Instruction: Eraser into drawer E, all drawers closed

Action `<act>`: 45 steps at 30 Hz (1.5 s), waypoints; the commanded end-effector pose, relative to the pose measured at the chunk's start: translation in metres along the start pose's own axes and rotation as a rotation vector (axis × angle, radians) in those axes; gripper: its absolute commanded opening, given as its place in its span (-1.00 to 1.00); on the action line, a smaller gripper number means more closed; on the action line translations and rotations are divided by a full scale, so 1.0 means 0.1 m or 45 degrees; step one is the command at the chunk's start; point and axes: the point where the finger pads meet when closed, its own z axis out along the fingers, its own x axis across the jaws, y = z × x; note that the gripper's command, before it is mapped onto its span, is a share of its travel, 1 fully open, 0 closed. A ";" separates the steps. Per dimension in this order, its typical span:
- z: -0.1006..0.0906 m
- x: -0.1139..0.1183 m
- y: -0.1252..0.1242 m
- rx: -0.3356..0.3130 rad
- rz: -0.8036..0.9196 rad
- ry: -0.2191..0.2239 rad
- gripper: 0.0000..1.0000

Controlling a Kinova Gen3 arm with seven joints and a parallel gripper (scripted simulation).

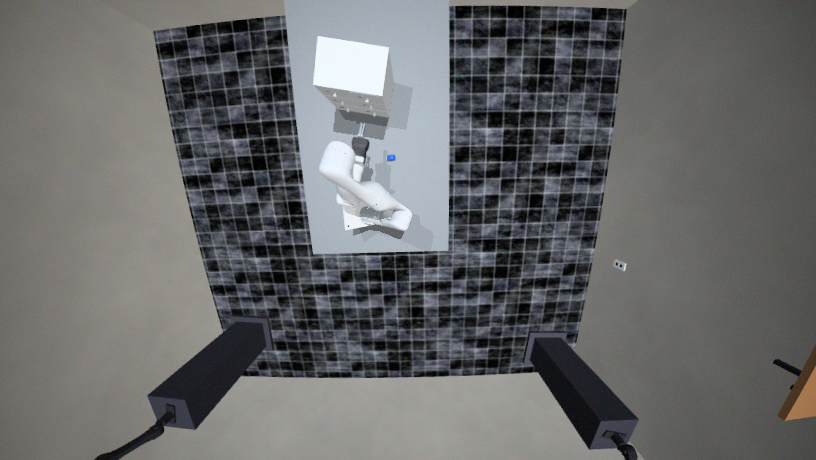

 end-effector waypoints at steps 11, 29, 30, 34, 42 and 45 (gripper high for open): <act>-0.03 -0.02 -0.03 -0.005 0.000 -0.007 -1.00; -0.12 -0.02 -0.09 -0.148 -0.001 -0.007 -1.00; -0.12 -0.02 -0.09 -0.148 -0.001 -0.007 -1.00; -0.15 -0.02 -0.11 -0.193 -0.001 -0.007 -1.00; -0.25 -0.02 -0.17 -0.336 -0.002 -0.007 -1.00; -0.29 -0.02 -0.20 -0.397 -0.002 -0.007 -1.00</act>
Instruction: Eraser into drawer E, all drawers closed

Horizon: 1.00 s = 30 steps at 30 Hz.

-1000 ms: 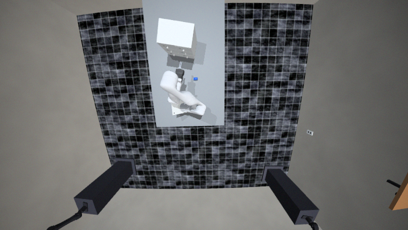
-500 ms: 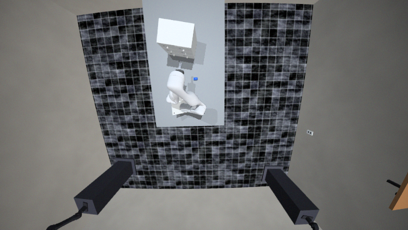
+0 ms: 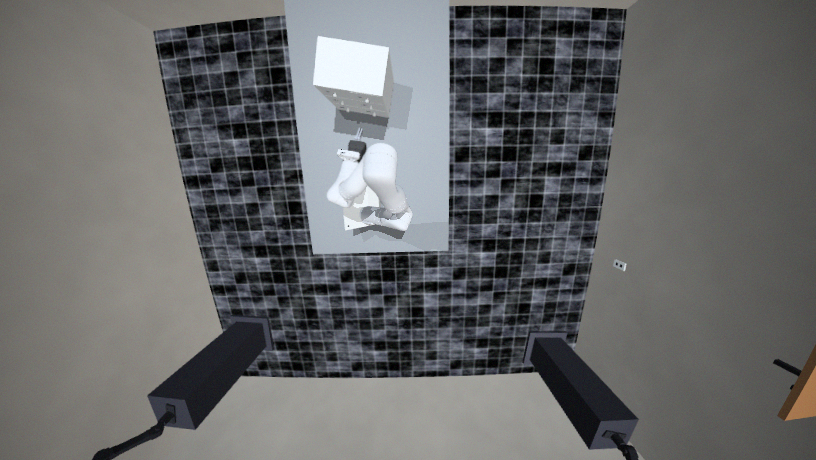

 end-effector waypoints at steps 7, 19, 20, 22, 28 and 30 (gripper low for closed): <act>-0.12 0.03 -0.15 -0.137 0.064 -0.011 -1.00; -0.34 0.04 -0.22 -0.426 0.062 -0.019 -1.00; -0.34 0.04 -0.22 -0.426 0.062 -0.019 -1.00; -0.38 0.04 -0.24 -0.485 0.062 -0.020 -1.00; -0.52 0.04 -0.28 -0.670 0.061 -0.025 -1.00; -0.57 0.04 -0.30 -0.734 0.060 -0.026 -1.00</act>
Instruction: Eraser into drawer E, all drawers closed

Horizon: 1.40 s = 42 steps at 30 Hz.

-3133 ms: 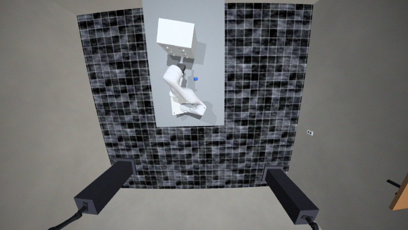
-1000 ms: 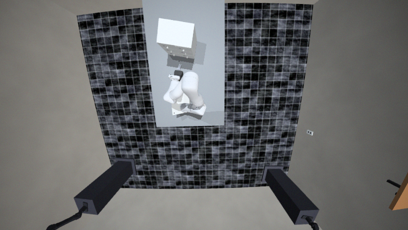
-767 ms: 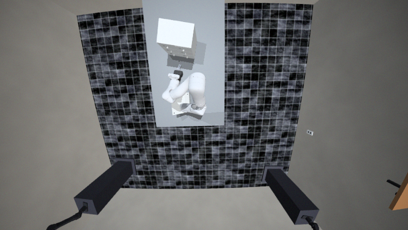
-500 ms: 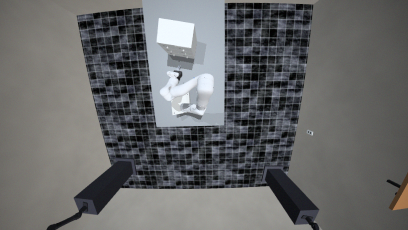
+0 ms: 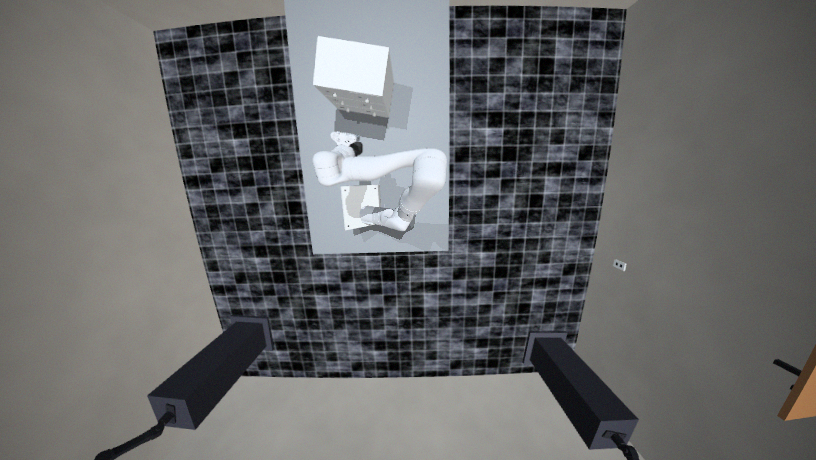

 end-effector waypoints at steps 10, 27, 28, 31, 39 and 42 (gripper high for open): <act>-0.23 0.00 -0.04 -0.288 0.044 -0.019 -1.00; -0.38 0.00 0.00 -0.485 0.042 -0.022 -1.00; -0.38 0.00 0.00 -0.487 0.042 -0.022 -1.00; -0.38 0.00 0.00 -0.489 0.042 -0.022 -1.00; -0.38 0.00 0.00 -0.489 0.042 -0.022 -1.00; -0.38 0.00 0.00 -0.489 0.042 -0.022 -1.00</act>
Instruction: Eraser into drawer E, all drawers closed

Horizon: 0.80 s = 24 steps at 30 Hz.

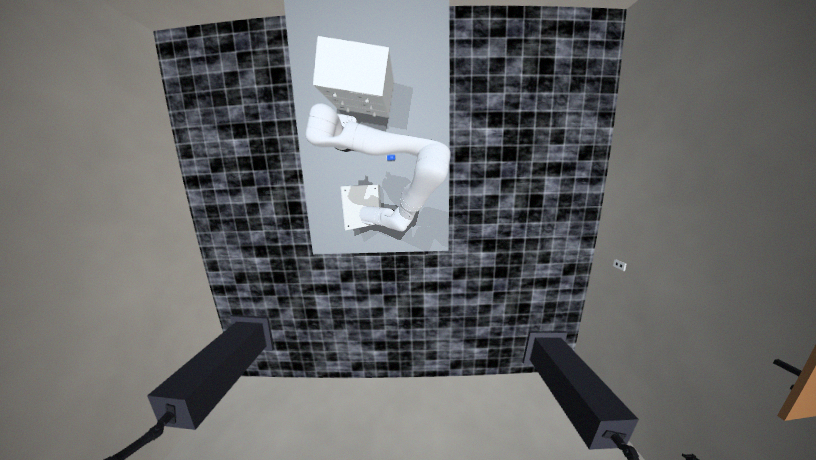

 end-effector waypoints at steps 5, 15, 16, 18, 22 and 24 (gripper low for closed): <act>-0.01 0.00 0.00 0.001 0.000 -0.002 -1.00; -0.01 0.00 0.00 0.001 0.000 -0.002 1.00; -0.01 0.00 0.00 0.001 0.000 -0.002 1.00; -0.01 0.00 0.00 0.001 0.000 -0.002 1.00; -0.01 0.00 0.00 0.001 0.000 -0.002 1.00; -0.01 0.00 0.00 0.001 0.000 -0.002 1.00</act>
